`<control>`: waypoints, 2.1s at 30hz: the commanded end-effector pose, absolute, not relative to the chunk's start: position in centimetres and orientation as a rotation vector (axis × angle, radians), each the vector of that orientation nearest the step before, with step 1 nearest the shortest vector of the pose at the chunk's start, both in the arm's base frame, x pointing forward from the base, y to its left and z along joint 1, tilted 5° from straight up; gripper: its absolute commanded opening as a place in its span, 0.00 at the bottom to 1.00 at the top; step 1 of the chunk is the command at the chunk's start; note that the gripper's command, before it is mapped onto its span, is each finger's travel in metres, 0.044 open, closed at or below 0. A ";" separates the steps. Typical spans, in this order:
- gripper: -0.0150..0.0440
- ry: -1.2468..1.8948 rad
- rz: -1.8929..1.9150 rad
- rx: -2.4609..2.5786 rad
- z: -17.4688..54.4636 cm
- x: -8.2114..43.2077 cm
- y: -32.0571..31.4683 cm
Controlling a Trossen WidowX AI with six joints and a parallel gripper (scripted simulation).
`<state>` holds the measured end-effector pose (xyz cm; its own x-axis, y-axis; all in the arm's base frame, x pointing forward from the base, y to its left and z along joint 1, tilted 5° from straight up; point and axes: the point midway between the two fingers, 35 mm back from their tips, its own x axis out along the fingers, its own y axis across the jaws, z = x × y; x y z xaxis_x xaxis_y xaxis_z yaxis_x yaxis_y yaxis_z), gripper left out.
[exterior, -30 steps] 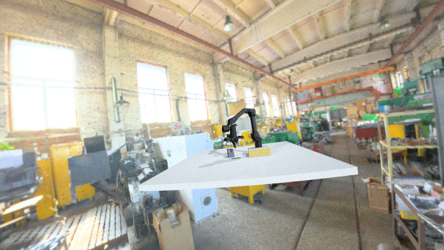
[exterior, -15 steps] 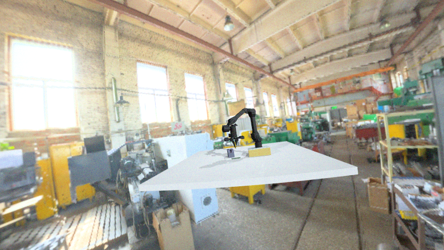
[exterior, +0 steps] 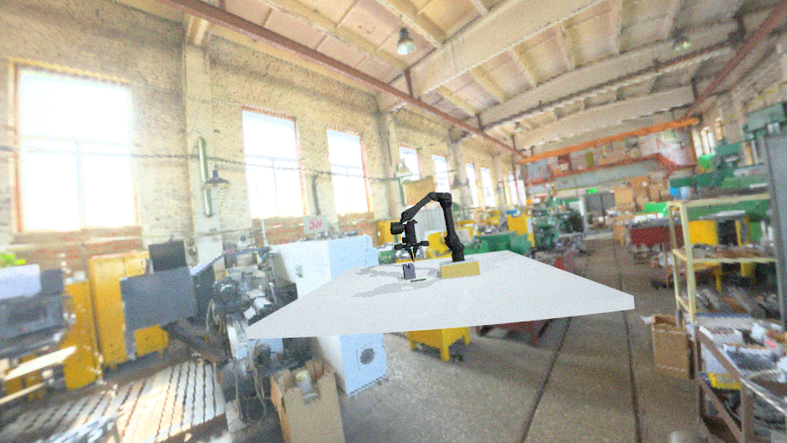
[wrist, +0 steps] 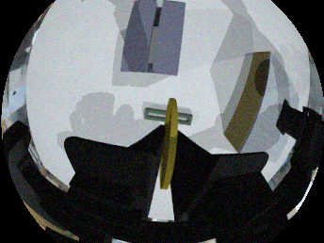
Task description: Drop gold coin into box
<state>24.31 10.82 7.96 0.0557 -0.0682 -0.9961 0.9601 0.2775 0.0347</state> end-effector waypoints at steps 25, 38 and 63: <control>0.25 1.241 -1.008 0.969 8.6 28.1 5.1; 0.25 1.238 -1.010 0.966 8.8 29.3 2.2; 0.25 1.231 -1.010 0.966 8.8 29.2 2.2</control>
<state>29.24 2.20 8.82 0.0581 -0.0780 -0.9953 0.9611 0.2738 0.0346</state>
